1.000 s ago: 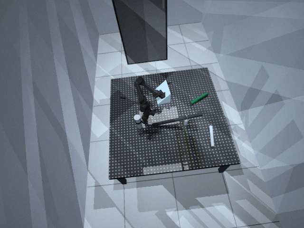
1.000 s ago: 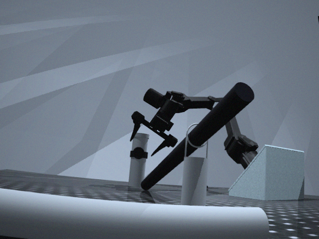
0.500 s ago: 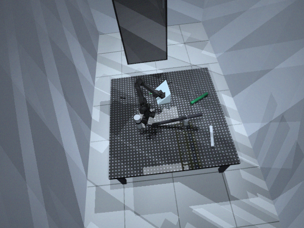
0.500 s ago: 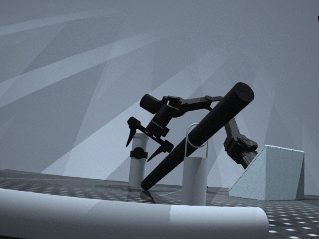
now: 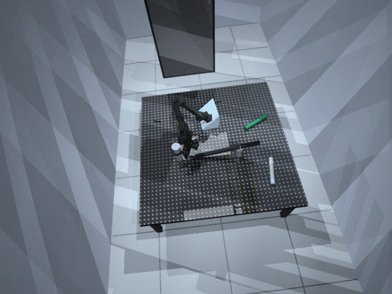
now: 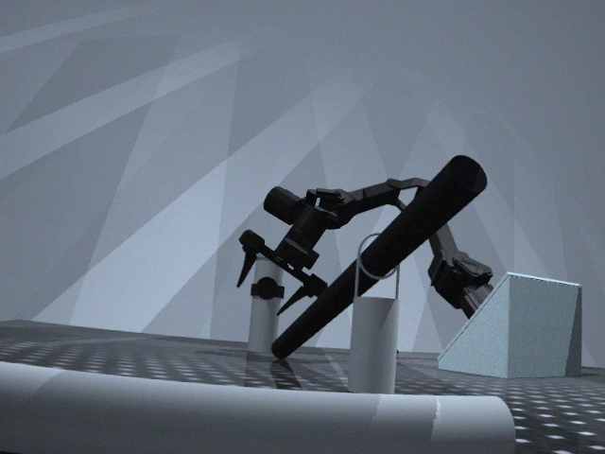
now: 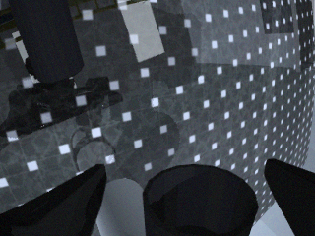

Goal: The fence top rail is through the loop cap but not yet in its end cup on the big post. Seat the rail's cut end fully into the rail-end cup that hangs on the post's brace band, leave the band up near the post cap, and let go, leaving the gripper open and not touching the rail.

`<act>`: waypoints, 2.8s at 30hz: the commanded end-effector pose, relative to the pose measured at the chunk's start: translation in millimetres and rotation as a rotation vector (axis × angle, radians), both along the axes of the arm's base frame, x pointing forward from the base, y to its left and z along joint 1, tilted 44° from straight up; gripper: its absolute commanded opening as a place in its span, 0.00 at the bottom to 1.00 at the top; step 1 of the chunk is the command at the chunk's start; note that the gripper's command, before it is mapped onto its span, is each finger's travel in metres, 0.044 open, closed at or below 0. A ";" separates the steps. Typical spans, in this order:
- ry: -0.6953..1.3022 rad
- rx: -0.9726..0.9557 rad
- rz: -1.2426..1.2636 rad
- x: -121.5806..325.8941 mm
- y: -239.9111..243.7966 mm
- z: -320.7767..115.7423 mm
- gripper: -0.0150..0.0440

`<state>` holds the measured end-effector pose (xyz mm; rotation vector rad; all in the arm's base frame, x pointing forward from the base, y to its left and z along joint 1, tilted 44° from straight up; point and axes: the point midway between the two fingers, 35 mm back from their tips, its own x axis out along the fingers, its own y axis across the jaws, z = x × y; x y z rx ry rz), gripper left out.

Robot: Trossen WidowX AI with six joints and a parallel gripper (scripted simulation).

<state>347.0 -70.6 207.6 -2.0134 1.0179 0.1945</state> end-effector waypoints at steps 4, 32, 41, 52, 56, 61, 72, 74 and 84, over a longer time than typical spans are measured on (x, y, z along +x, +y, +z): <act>0.006 0.000 0.008 2.0 -0.7 -3.5 0.78; 0.075 -0.022 0.082 -7.2 -0.8 -6.0 0.25; 0.107 -0.033 0.117 -11.5 -1.2 -6.9 0.25; 0.144 -0.045 0.157 -16.5 -1.7 -7.8 0.25; 0.157 -0.049 0.171 -18.3 -2.0 -8.1 0.25; 0.170 -0.053 0.185 -20.0 -2.3 -8.3 0.25; 0.175 -0.054 0.190 -20.6 -2.4 -8.4 0.25; 0.170 -0.053 0.184 -19.9 -2.3 -8.3 0.25; 0.153 -0.047 0.166 -17.7 -2.0 -8.0 0.25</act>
